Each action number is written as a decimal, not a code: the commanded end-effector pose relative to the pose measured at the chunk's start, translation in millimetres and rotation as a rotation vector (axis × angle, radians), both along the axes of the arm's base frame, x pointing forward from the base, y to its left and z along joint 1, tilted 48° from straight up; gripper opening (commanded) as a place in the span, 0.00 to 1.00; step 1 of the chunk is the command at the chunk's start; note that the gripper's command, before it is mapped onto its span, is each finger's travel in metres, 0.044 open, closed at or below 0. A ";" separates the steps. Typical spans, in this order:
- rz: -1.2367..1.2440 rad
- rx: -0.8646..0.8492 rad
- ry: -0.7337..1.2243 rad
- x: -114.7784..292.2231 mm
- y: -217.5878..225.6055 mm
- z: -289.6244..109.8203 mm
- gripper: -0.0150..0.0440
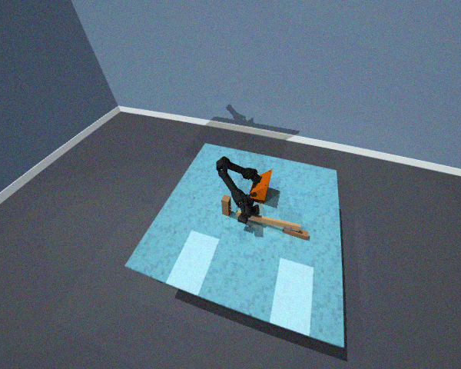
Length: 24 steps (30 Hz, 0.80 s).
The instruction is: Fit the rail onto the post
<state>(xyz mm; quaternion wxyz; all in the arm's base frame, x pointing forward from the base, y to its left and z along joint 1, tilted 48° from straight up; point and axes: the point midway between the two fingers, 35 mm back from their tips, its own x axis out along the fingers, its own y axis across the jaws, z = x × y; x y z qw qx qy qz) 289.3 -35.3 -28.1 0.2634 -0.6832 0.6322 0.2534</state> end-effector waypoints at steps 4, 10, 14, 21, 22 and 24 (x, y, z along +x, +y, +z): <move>0.003 -0.005 0.000 -0.1 1.4 1.0 0.25; 0.003 -0.005 0.000 -0.1 3.6 3.0 0.25; 0.003 -0.005 0.000 0.1 5.1 4.4 0.25; 0.003 -0.005 -0.001 0.5 7.8 6.8 0.25; 0.003 -0.005 -0.001 0.6 8.2 7.1 0.25; 0.003 -0.005 -0.001 0.7 8.9 7.8 0.25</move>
